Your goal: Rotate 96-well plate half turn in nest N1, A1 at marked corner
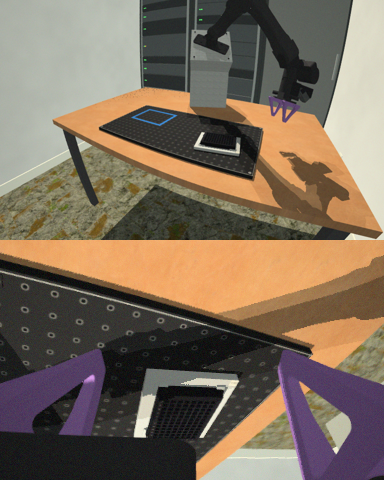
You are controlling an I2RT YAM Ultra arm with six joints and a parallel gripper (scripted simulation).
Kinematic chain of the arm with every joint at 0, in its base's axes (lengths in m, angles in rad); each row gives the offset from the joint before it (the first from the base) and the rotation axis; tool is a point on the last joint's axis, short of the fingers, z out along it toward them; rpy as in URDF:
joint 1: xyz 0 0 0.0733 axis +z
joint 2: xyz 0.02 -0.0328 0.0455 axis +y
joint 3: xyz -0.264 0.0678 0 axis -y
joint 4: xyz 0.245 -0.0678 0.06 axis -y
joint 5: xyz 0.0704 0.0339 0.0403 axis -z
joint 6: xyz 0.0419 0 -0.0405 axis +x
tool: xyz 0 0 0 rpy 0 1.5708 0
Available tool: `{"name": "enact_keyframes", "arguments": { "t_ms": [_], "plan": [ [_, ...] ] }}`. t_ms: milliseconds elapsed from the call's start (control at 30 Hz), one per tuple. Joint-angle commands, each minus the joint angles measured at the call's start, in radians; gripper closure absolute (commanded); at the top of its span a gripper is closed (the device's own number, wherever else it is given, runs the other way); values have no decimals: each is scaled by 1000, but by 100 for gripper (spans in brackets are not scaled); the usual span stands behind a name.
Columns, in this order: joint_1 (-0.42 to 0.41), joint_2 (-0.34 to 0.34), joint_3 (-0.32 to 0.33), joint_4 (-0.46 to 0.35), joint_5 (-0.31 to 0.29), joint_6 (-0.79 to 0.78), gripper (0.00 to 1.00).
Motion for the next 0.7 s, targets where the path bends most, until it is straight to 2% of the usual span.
{"name": "enact_keyframes", "arguments": {
  "t_ms": [0,100,133,267,300,333,367,433,467,567,633,667],
  "plan": [
    [-31,-40,-7,-21,-91,-1,0],
    [-43,-46,0,-25,-108,4,0],
    [-56,-52,-35,13,-116,-15,0],
    [-103,-75,-78,56,-152,-53,0],
    [-121,-79,-69,9,-185,-33,0],
    [-135,-85,-73,2,-201,-33,0],
    [-147,-91,-84,38,-210,-42,0],
    [-171,-102,-104,56,-228,-60,0],
    [-190,-107,-98,9,-262,-42,0],
    [-228,-125,-123,52,-297,-61,0],
    [-228,-125,-123,52,-297,-61,0],
    [-248,-132,-79,11,-331,-32,0]
  ]
}}
